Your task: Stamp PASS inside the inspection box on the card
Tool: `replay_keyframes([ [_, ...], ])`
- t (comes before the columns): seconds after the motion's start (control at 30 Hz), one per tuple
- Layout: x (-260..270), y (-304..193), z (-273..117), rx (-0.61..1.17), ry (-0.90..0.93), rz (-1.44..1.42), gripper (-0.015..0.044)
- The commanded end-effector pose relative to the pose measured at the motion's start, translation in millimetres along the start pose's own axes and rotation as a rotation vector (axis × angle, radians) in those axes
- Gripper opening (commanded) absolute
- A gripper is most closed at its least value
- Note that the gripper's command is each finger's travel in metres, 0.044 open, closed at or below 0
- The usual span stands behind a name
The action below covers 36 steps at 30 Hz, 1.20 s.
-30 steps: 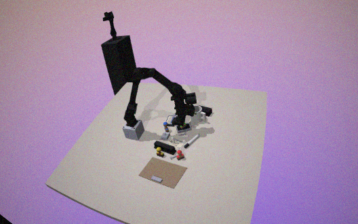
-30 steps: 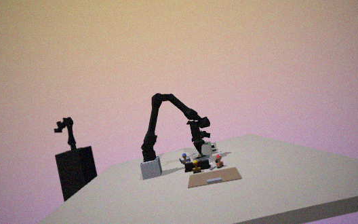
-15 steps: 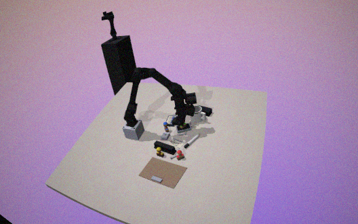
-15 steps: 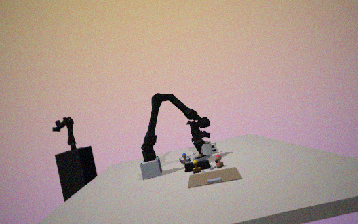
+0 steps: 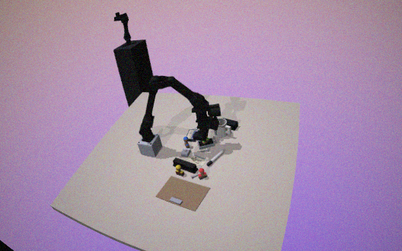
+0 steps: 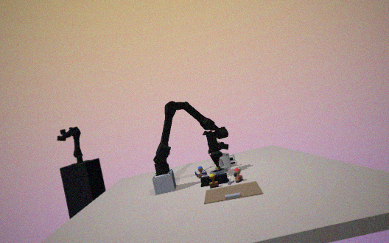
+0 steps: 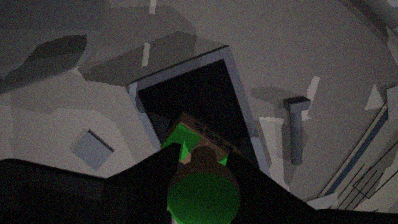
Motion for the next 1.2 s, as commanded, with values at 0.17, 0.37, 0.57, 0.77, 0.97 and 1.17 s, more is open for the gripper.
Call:
replay_keyframes([
  [0.17, -0.2, 0.2, -0.8, -0.003, -0.002, 0.001, 0.0000],
  [0.37, -0.1, 0.3, -3.8, -0.003, -0.002, 0.001, 0.0000],
  [0.57, -0.1, 0.3, -6.7, -0.003, -0.002, 0.001, 0.0000],
  [0.77, -0.1, 0.2, -9.3, -0.003, -0.002, 0.001, 0.0000],
  [0.97, -0.1, 0.2, -9.4, -0.003, -0.002, 0.001, 0.0000],
  [1.17, 0.1, 0.6, -14.9, -0.003, -0.002, 0.001, 0.0000],
])
Point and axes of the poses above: the point midway between the two fingers, 35 mm back from their tips, its own z axis out along the fingers, its own x axis across the jaws, y = z × x, the point moved 3 cm from there along -z, back along the fingers, and after that the axes turned 3 degrees about -z, right-handed, at the moved point
